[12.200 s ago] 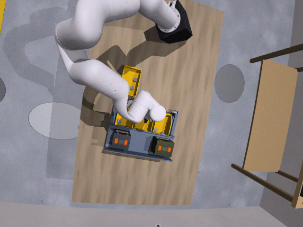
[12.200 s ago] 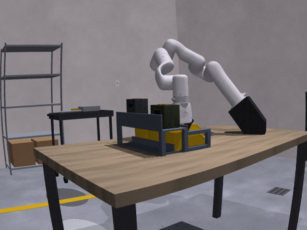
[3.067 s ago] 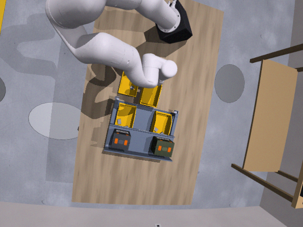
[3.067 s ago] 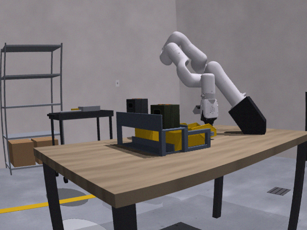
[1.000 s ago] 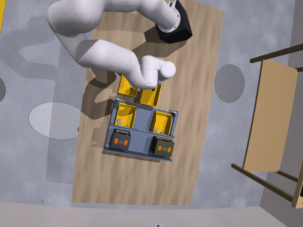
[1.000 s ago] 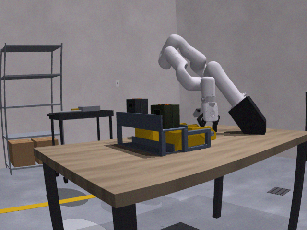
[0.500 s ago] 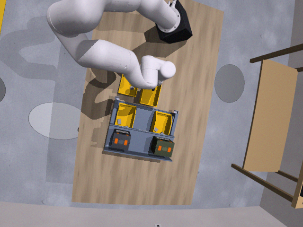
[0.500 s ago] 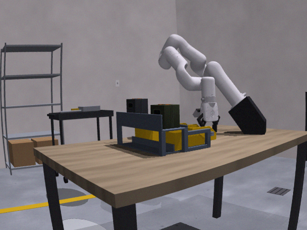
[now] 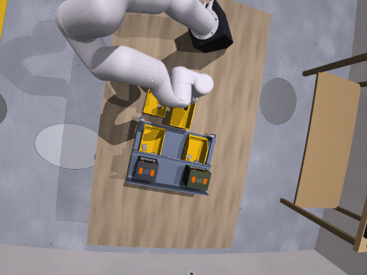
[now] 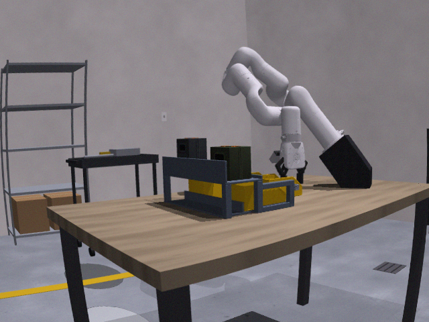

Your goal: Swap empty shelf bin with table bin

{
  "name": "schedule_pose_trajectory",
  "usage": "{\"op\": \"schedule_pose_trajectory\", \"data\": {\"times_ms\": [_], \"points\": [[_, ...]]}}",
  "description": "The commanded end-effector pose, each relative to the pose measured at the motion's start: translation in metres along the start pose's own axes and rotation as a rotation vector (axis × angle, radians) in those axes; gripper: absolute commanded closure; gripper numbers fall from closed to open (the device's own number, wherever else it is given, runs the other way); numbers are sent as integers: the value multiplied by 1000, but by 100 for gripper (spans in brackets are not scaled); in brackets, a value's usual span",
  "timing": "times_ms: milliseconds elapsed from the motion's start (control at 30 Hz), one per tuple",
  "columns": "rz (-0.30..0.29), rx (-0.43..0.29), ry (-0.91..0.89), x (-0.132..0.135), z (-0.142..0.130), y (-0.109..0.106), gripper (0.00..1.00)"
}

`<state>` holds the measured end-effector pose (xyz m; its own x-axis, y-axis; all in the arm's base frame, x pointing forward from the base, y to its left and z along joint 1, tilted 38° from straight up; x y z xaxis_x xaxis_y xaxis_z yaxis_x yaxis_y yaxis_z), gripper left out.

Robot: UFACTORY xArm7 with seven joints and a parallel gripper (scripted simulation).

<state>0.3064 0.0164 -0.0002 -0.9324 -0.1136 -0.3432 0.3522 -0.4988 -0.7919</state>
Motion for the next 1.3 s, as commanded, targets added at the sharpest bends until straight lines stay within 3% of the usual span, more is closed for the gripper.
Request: {"op": "schedule_pose_trajectory", "data": {"times_ms": [0,867,1267], "points": [[1,-1,-1,0,0,-6,5],[2,-1,-1,0,0,-59,5],[2,-1,-1,0,0,-72,5]]}}
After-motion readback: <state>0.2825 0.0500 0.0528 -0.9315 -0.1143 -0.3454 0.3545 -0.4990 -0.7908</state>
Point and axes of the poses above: the point where the finger pads meet when closed, its own y axis out along the fingers, its own x axis across the jaws, z = x × y, the point moved 3 cm from there along -y, back along the fingers, and after that the axes turned 4 degrees about y, right-handed, at the moved point
